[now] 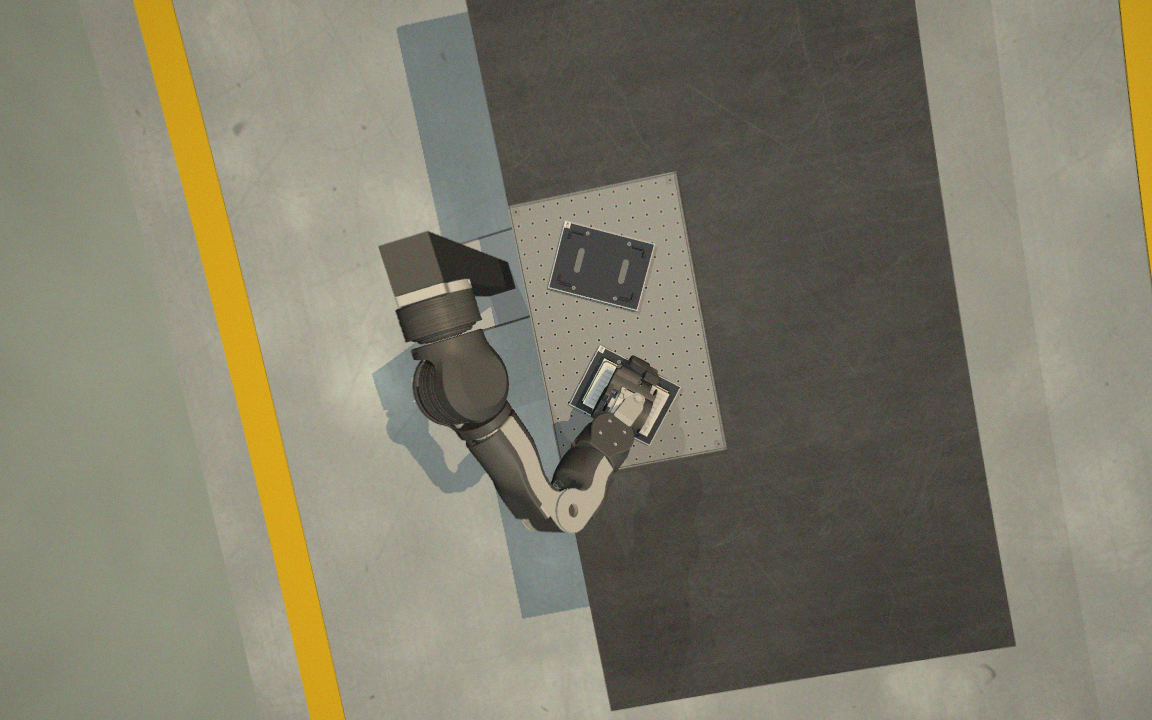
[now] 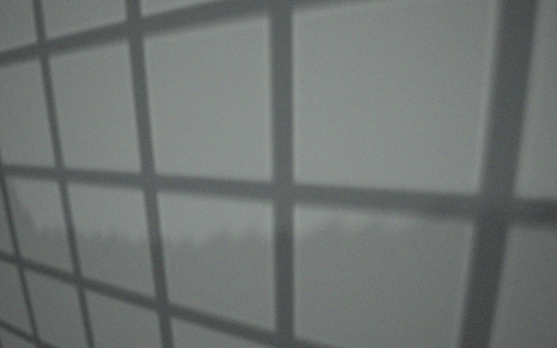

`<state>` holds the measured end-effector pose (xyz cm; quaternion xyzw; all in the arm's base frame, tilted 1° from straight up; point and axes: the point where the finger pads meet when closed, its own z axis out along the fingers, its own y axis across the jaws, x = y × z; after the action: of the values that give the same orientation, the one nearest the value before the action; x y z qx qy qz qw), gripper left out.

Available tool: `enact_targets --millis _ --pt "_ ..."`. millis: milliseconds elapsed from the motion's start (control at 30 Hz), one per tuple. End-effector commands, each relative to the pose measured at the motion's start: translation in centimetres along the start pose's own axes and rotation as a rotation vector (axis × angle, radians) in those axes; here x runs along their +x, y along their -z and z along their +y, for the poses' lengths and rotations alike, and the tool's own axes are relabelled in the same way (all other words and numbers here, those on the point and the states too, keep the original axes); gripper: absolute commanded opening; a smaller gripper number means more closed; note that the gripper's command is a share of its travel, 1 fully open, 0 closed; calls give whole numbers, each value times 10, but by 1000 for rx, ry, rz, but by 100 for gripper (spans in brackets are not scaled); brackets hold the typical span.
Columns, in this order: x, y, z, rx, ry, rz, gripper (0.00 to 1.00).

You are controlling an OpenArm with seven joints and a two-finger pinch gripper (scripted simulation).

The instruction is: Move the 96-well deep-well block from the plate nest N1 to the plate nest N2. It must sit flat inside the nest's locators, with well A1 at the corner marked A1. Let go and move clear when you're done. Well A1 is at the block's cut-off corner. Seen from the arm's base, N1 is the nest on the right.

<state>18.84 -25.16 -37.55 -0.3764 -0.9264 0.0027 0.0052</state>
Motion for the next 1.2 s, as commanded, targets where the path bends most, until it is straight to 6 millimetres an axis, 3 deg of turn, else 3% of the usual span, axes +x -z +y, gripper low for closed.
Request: enact_targets --millis 0,833,1167 --pt "0 1 0 3 1 2 77" --pt "3 -1 -2 5 0 2 77" --pt "3 -1 0 0 2 6 44"
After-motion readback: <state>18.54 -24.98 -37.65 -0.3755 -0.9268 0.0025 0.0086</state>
